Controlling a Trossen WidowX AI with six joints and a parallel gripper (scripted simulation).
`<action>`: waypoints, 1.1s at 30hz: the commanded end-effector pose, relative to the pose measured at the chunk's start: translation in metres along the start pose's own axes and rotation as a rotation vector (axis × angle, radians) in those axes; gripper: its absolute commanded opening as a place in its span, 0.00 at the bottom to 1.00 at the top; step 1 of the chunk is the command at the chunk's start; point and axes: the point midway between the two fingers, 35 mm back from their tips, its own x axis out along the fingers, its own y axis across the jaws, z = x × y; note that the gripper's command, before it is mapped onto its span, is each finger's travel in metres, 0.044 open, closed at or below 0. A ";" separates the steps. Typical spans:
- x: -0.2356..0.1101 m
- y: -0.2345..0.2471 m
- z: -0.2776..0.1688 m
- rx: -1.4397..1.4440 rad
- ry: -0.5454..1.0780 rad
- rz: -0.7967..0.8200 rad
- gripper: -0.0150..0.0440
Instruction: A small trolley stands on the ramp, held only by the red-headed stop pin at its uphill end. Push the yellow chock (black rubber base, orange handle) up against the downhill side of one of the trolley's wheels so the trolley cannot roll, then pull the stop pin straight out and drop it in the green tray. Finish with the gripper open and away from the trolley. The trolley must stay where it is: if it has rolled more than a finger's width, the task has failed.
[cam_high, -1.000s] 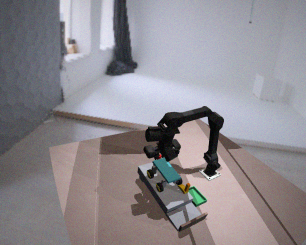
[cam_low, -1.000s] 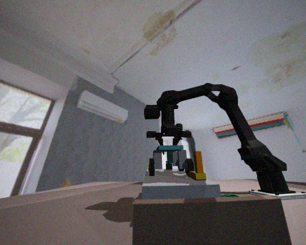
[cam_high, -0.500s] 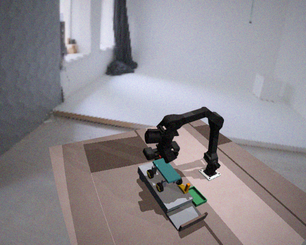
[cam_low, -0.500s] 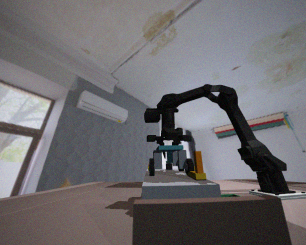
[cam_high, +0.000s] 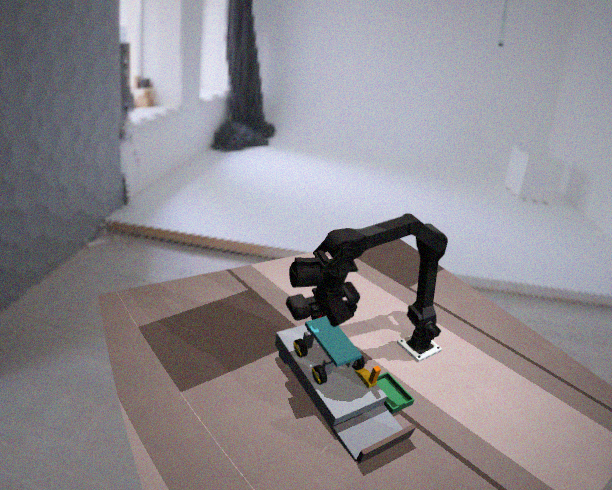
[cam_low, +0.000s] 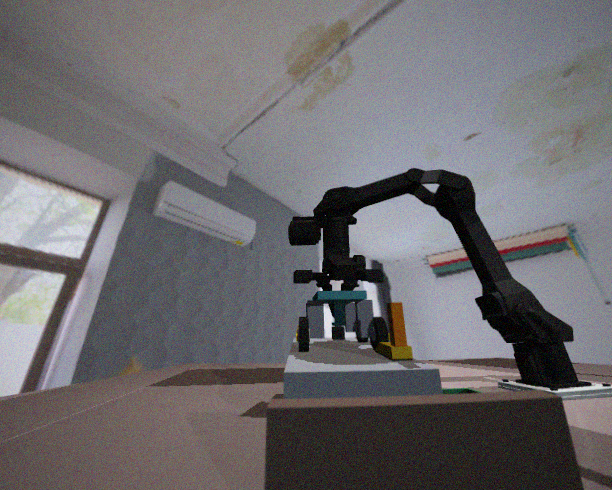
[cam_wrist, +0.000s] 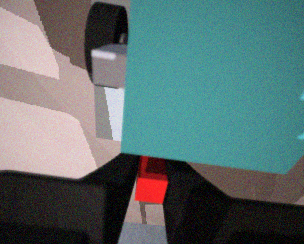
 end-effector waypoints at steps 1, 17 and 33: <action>-0.003 0.000 -0.001 0.000 0.000 -0.002 0.25; -0.013 0.002 -0.001 -0.001 0.000 -0.003 0.25; -0.022 0.002 -0.002 -0.001 0.000 -0.003 0.25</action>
